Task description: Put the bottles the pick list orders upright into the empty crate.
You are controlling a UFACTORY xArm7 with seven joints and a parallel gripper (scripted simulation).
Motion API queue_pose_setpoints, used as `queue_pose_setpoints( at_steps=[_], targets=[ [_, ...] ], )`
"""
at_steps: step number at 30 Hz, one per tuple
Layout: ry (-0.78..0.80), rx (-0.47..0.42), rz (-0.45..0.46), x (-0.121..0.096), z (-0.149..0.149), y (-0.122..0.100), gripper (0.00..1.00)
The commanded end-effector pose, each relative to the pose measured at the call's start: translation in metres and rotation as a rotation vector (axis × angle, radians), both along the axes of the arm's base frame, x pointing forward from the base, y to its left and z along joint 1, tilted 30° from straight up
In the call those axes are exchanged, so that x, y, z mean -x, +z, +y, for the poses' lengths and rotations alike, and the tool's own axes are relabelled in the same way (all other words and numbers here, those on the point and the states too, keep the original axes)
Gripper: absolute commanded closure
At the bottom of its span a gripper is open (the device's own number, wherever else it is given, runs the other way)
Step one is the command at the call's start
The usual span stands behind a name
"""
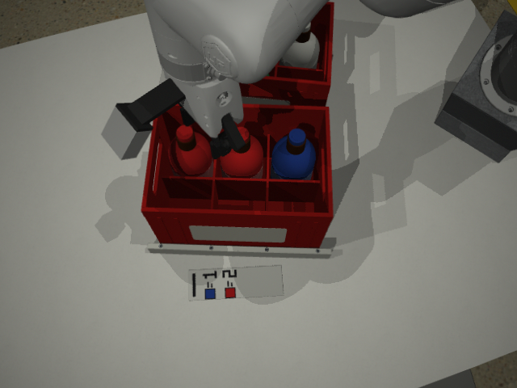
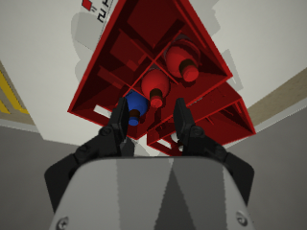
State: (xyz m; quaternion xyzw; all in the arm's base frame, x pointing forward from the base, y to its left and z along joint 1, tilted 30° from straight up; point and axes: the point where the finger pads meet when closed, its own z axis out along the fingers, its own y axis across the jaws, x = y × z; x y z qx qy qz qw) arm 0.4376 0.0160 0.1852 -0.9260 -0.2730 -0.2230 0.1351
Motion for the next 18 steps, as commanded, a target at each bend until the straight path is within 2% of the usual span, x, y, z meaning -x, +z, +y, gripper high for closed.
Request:
queue_pose_setpoints(
  at_steps=[1,5,7,18],
  targets=[
    [-0.003,0.001,-0.004,0.015,0.014,0.011,0.35],
    [-0.003,0.001,-0.004,0.029,0.027,0.017,0.35],
    [-0.003,0.001,-0.004,0.029,0.027,0.017,0.35],
    [-0.002,0.000,-0.004,0.066,0.064,0.036,0.35]
  ],
)
